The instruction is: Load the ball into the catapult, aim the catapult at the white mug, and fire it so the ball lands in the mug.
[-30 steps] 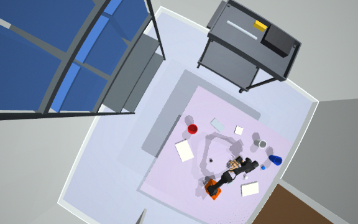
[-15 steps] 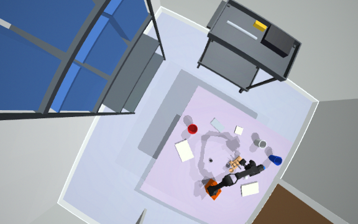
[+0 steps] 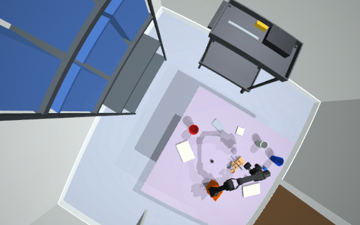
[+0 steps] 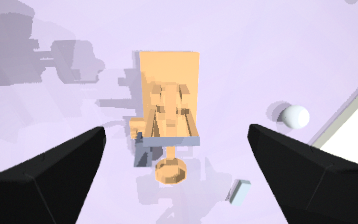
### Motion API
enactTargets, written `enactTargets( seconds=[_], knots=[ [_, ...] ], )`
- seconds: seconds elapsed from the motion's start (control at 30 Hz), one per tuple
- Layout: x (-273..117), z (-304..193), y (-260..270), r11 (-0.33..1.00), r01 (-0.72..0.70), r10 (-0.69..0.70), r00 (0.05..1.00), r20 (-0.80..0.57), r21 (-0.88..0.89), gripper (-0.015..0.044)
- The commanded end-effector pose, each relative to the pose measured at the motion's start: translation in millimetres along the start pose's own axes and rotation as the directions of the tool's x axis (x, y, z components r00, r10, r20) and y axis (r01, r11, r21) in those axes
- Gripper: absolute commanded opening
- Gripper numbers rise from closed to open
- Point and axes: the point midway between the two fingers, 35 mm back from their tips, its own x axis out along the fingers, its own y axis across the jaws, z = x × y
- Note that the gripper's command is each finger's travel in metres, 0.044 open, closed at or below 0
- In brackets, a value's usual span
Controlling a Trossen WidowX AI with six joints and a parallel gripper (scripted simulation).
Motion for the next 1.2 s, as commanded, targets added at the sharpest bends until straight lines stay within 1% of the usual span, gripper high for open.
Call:
enactTargets(
  seconds=[0.0, 0.07, 0.1, 0.33, 0.53, 0.7, 0.77, 0.97, 1.07, 1.17],
  knots=[
    [17.4, -6.7, 24.6, 1.000, 0.004, -0.004, 0.999, -0.035, -0.012, 0.0361],
    [23.4, -15.2, 55.1, 0.999, 0.017, -0.018, 0.999, -0.034, -0.039, 0.0309],
    [26.6, -20.7, 69.9, 0.998, 0.022, -0.024, 0.999, -0.033, -0.052, 0.0300],
    [52.6, -79.0, 158.5, 0.988, 0.037, -0.041, 0.999, -0.026, -0.151, 0.0300],
    [75.7, -149.8, 207.5, 0.971, 0.016, -0.024, 0.999, -0.030, -0.237, 0.0300],
    [93.7, -214.0, 223.4, 0.952, -0.024, 0.010, 0.999, -0.049, -0.306, 0.0300],
    [98.0, -230.3, 224.3, 0.946, -0.037, 0.020, 0.998, -0.056, -0.322, 0.0300],
    [100.0, -230.6, 221.1, 0.945, -0.039, 0.021, 0.998, -0.057, -0.324, 0.0300],
    [112.5, -231.3, 221.3, 0.945, -0.039, 0.022, 0.998, -0.057, -0.324, 0.0300],
    [114.0, -231.4, 221.4, 0.945, -0.039, 0.022, 0.998, -0.057, -0.324, 0.0300]
  ],
)
